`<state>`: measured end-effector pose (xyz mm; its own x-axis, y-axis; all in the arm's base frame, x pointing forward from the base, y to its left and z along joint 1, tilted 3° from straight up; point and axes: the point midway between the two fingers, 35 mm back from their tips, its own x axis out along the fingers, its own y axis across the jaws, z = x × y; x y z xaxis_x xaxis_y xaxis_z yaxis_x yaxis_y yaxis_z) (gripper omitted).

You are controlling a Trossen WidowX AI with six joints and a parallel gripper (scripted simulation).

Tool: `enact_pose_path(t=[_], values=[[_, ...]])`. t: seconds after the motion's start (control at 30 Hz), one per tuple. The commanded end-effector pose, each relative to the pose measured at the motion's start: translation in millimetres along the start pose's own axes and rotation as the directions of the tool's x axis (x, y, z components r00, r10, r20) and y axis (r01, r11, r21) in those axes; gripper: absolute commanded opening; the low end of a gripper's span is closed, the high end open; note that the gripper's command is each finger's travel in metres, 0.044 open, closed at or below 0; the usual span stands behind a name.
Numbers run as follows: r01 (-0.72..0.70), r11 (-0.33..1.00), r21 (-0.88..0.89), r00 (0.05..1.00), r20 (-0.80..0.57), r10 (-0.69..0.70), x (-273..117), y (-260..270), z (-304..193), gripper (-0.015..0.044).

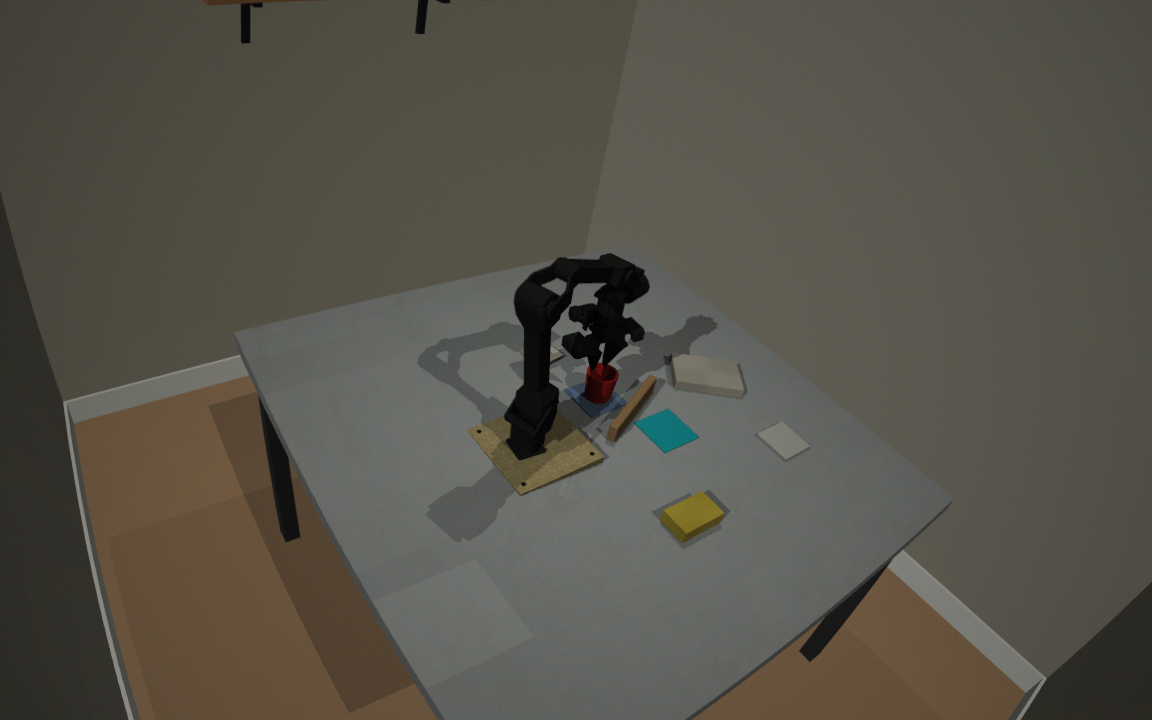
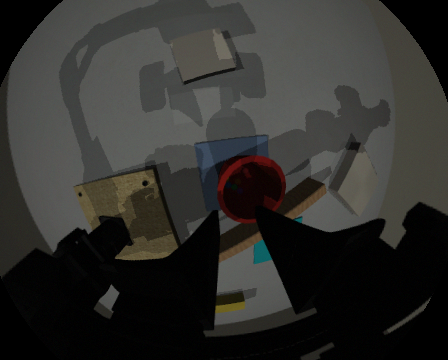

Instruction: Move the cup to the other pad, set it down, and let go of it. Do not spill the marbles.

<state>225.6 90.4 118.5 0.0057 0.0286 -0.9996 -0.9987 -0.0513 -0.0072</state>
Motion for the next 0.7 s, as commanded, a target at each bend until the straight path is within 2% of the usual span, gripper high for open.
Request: enact_pose_path(t=[0.0, 0.67], values=[[-0.047, 0.998, -0.051, 0.999, -0.008, 0.047, -0.4, 6.8, 2.1, 0.0148], [-0.047, 0.998, -0.051, 0.999, -0.007, 0.047, 21.9, 6.7, 3.1, 0.0148]])
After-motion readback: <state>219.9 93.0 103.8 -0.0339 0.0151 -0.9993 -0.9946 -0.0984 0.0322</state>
